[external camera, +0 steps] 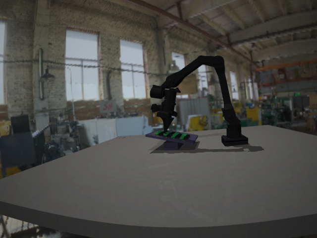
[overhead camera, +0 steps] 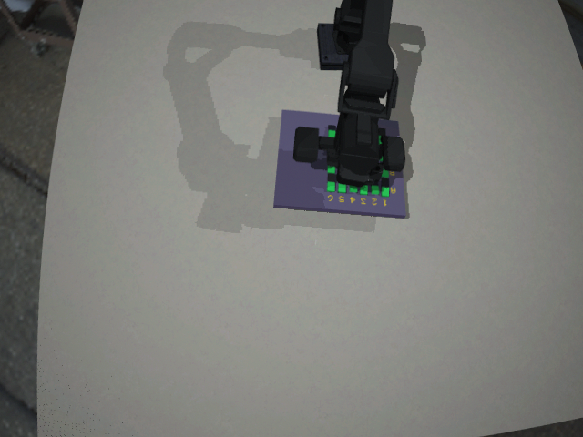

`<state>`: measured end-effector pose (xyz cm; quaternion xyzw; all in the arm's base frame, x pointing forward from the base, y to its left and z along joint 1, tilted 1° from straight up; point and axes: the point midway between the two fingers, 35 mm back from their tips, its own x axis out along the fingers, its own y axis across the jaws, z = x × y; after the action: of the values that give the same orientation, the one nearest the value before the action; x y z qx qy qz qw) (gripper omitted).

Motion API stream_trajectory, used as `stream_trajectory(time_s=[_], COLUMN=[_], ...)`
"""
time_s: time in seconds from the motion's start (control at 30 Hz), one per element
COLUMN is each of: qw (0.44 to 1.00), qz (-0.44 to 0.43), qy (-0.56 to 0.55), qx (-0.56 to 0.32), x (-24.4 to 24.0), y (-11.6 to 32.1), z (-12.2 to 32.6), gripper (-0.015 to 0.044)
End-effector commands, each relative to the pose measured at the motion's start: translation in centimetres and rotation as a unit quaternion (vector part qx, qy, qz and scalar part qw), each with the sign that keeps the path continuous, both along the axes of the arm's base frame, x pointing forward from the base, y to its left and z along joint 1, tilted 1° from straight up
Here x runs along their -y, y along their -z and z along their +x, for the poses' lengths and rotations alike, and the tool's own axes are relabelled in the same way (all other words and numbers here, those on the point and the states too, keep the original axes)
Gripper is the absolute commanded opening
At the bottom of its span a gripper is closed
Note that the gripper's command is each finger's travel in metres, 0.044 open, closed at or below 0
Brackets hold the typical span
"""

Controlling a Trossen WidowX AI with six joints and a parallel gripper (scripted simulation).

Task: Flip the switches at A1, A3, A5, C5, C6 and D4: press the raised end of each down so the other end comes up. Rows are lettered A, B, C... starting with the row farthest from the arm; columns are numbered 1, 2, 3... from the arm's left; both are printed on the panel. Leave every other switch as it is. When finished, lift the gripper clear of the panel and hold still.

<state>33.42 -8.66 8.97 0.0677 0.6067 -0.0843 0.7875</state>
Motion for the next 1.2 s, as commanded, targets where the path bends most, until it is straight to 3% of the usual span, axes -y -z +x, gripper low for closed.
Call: stream_trajectory(time_s=[0.0, 1.17], qw=[1.000, 1.000], qz=[0.000, 0.001], qy=[-0.003, -0.001], qx=[0.001, -0.002], x=[0.0, 0.0], y=[0.1, -0.6], z=[0.1, 0.0], gripper=[0.0000, 0.0000])
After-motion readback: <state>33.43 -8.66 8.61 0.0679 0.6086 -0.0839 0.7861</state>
